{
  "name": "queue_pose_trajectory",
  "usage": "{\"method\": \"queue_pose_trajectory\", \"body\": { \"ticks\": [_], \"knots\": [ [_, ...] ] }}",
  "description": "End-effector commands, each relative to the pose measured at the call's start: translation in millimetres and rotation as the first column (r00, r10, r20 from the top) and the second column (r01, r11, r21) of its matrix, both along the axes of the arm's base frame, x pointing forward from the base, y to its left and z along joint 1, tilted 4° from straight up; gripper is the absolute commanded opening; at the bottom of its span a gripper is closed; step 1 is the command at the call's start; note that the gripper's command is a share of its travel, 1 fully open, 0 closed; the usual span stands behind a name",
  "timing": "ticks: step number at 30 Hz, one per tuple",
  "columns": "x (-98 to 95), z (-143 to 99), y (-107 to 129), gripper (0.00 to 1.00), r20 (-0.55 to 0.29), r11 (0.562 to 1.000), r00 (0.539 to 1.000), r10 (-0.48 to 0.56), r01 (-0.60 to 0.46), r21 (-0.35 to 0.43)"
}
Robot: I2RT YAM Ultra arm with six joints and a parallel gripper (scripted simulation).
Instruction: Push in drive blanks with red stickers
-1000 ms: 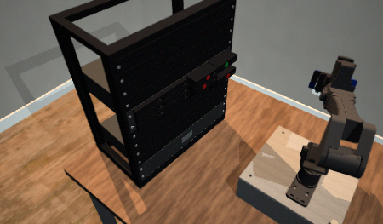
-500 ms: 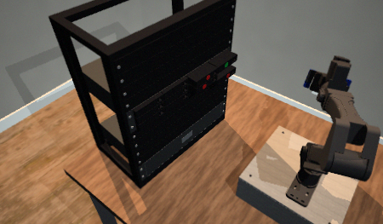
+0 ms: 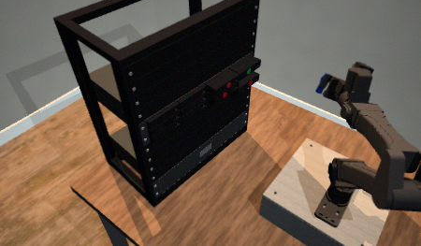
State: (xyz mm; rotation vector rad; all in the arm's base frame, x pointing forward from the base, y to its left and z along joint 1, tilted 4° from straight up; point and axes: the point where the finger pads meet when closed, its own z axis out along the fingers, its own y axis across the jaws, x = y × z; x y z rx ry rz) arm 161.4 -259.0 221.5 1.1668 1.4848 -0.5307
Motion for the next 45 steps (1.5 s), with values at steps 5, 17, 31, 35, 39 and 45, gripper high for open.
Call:
{"method": "queue_pose_trajectory", "body": {
  "ticks": [5,17,31,35,39,45],
  "knots": [
    [27.4,3.9,38.2,1.0,0.181,0.996,0.982,0.053,-0.066,0.064],
    [66.2,15.8,107.1,1.0,0.45,0.947,0.874,0.181,-0.279,0.161],
    [84.2,19.4,198.7,1.0,0.726,0.753,0.656,0.206,-0.58,0.31],
    [83.7,23.7,208.9,1.0,0.756,0.719,0.624,0.197,-0.616,0.322],
    [83.2,20.9,226.5,1.0,0.791,0.654,0.587,0.174,-0.669,0.353],
    [80.7,21.8,245.6,1.0,0.828,0.572,0.544,0.14,-0.727,0.381]
  ]
}}
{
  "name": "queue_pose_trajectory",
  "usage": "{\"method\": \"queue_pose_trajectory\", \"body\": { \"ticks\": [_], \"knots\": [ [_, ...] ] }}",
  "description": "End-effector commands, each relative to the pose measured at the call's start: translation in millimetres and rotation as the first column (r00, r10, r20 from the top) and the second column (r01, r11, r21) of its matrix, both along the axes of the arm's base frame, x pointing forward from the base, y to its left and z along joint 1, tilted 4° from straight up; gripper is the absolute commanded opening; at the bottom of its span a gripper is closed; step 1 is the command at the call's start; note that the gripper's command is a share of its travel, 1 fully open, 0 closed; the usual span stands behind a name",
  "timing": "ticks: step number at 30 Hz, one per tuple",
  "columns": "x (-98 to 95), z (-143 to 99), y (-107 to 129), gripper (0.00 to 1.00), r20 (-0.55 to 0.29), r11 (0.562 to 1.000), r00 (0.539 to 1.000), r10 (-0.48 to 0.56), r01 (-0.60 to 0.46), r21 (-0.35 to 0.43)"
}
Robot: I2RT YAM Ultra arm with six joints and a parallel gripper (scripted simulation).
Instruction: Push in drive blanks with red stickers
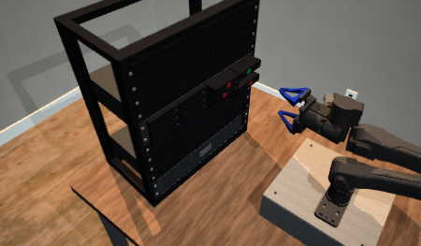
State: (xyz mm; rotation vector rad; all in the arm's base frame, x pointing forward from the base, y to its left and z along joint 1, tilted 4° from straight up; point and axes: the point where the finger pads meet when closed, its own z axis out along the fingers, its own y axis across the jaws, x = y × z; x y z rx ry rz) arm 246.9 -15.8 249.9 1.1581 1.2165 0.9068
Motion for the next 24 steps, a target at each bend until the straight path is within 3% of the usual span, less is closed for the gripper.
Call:
{"method": "queue_pose_trajectory", "body": {
  "ticks": [1,13,24],
  "knots": [
    [-5.3,-6.6,4.8,1.0,0.01,0.997,1.0,-0.008,0.007,0.081],
    [-9.2,1.8,16.5,1.0,0.049,0.988,0.998,0.038,-0.045,0.148],
    [-9.3,1.8,17.3,1.0,0.05,0.988,0.998,0.041,-0.048,0.146]
  ]
}}
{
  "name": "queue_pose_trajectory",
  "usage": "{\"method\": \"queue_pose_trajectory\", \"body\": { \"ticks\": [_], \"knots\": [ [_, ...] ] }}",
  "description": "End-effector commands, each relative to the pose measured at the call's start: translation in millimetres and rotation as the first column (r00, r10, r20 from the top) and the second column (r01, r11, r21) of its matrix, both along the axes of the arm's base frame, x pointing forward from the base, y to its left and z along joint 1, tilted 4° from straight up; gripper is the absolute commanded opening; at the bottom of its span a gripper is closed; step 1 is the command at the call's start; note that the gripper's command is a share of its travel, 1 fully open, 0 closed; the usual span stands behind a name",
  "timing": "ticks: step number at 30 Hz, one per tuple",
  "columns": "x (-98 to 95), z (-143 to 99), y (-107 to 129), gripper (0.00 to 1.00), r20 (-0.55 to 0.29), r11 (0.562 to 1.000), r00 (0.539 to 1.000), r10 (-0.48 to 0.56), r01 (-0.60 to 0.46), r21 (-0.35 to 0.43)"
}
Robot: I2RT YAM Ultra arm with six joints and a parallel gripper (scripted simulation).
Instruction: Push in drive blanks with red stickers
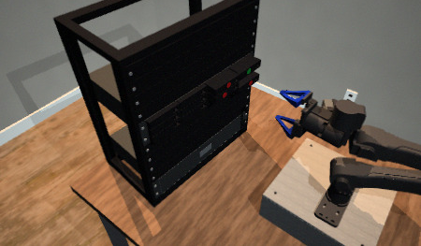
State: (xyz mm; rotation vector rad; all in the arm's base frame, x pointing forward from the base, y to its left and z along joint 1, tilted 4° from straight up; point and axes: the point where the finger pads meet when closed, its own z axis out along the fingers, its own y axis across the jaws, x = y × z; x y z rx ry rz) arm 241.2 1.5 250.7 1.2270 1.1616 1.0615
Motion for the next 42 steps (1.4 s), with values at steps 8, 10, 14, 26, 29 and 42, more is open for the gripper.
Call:
{"method": "queue_pose_trajectory", "body": {
  "ticks": [8,10,14,26,29,42],
  "knots": [
    [-3.6,1.0,-0.1,1.0,0.006,1.0,1.0,0.001,-0.001,0.002],
    [-3.5,1.0,-0.1,1.0,0.006,1.0,1.0,0.001,-0.001,0.002],
    [-3.0,0.4,0.2,1.0,0.005,1.0,1.0,0.001,-0.001,0.001],
    [15.5,-0.2,8.8,1.0,-0.003,1.0,1.0,0.0,0.0,-0.001],
    [23.2,2.6,12.6,1.0,0.002,1.0,1.0,0.0,0.0,0.001],
    [62.4,12.9,29.6,1.0,0.02,1.0,1.0,-0.007,0.007,0.006]
  ]
}}
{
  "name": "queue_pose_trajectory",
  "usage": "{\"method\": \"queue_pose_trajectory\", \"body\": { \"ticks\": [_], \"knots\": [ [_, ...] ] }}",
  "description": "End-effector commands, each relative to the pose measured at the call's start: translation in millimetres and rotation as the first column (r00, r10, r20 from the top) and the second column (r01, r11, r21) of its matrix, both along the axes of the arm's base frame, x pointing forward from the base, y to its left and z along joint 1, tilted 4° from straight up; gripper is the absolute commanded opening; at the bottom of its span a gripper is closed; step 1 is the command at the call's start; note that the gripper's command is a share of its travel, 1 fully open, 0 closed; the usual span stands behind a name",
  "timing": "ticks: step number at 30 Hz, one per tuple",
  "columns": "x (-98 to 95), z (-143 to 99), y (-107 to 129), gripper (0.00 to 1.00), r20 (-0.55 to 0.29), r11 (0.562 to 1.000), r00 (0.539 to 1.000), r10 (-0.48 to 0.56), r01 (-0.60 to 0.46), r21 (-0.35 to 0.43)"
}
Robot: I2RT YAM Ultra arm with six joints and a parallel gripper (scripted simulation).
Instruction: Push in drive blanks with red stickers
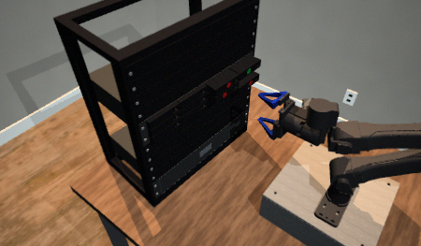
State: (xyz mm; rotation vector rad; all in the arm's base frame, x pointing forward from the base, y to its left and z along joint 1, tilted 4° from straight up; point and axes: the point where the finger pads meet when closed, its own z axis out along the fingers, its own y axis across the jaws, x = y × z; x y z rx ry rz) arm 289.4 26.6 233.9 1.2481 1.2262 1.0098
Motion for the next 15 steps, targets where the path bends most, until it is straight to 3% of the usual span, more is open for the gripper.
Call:
{"method": "queue_pose_trajectory", "body": {
  "ticks": [1,15],
  "knots": [
    [18.1,29.8,6.1,1.0,0.087,0.999,0.996,-0.012,0.009,0.034],
    [58.0,30.3,27.4,1.0,0.087,0.999,0.996,-0.007,0.004,0.033]
  ]
}}
